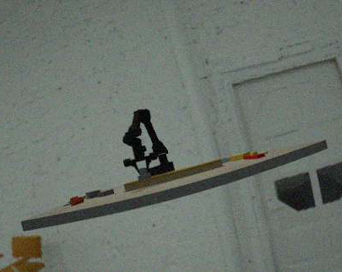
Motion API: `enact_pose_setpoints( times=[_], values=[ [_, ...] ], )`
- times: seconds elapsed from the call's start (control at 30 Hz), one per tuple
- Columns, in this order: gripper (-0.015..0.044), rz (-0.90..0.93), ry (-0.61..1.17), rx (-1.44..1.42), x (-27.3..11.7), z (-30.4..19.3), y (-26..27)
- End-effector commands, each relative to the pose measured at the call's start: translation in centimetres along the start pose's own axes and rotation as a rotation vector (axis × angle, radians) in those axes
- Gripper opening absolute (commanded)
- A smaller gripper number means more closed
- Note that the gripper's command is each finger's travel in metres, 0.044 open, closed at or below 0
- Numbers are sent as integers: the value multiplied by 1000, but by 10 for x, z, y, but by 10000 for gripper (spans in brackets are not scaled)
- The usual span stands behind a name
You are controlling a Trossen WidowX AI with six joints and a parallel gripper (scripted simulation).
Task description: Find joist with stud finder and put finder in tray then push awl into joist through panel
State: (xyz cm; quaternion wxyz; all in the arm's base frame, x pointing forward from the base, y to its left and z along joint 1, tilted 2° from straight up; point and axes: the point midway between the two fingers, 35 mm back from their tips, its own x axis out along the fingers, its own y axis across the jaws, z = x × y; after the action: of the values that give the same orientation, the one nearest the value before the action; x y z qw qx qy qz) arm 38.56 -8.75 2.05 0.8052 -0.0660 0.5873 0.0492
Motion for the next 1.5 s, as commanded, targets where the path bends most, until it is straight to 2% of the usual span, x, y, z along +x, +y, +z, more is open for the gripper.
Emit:
enact_pose_setpoints(
  times=[0.0, 0.37, 0.83, 1.33, 1.47],
  values=[
    [0, -9, -1, 3, 0, 1, -16],
    [0, -12, -1, 2, -1, 1, -51],
    [0, -5, -1, 3, -4, 1, -48],
    [0, -12, -1, 2, -95, 25, -50],
    [0, -12, -1, 2, -99, 26, -49]
  ],
)
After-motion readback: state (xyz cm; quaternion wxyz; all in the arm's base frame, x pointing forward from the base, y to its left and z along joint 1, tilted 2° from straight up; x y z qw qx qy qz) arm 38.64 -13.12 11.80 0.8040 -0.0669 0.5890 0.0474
